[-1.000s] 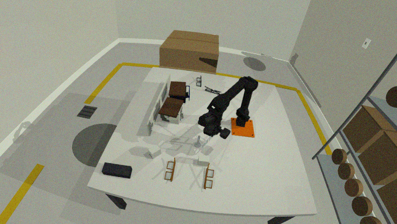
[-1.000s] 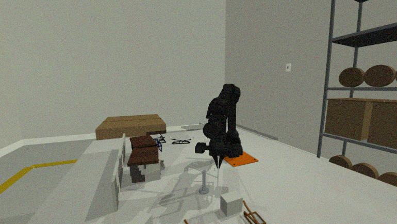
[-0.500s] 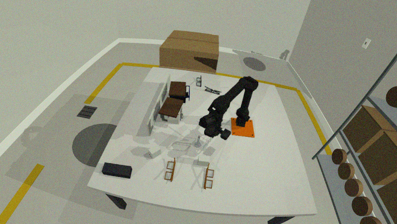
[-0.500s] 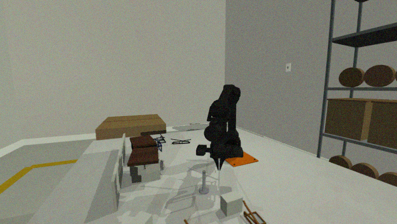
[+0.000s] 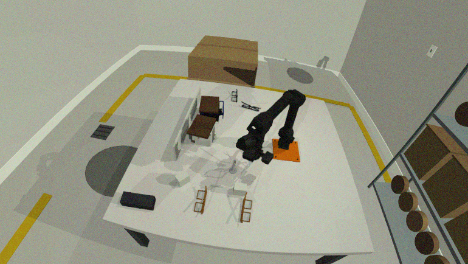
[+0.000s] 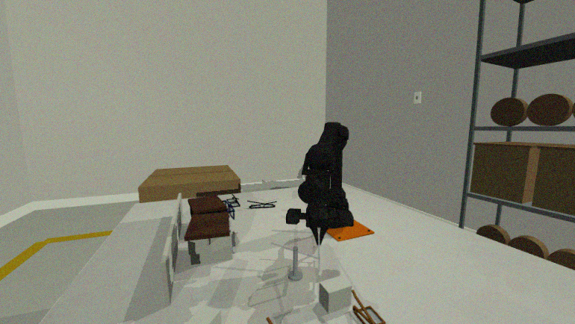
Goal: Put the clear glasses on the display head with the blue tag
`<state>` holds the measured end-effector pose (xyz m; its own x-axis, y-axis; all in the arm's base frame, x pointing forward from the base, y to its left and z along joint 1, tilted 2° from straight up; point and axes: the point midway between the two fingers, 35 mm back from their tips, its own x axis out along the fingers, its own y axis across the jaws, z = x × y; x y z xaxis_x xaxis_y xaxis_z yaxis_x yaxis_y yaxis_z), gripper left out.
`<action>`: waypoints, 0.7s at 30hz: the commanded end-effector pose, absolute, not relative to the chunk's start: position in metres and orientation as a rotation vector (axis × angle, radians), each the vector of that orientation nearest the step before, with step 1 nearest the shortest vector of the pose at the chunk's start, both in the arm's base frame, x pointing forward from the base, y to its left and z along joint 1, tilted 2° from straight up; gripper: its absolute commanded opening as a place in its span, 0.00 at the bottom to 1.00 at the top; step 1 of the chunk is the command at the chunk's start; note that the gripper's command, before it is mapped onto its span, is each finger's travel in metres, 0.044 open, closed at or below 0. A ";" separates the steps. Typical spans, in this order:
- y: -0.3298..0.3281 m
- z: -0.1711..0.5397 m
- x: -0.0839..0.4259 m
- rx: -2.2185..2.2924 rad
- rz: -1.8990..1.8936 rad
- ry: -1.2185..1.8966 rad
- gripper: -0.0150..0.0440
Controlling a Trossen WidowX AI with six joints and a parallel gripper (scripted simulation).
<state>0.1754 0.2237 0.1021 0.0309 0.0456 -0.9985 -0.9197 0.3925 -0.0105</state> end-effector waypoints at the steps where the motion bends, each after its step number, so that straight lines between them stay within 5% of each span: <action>1: 0.221 0.102 0.173 -0.881 0.909 1.320 0.25; 21: 0.213 0.101 0.164 -0.882 0.909 1.321 0.25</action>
<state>0.1656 0.2153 0.1014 0.0302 0.0452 -0.9985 -0.9198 0.3923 -0.0101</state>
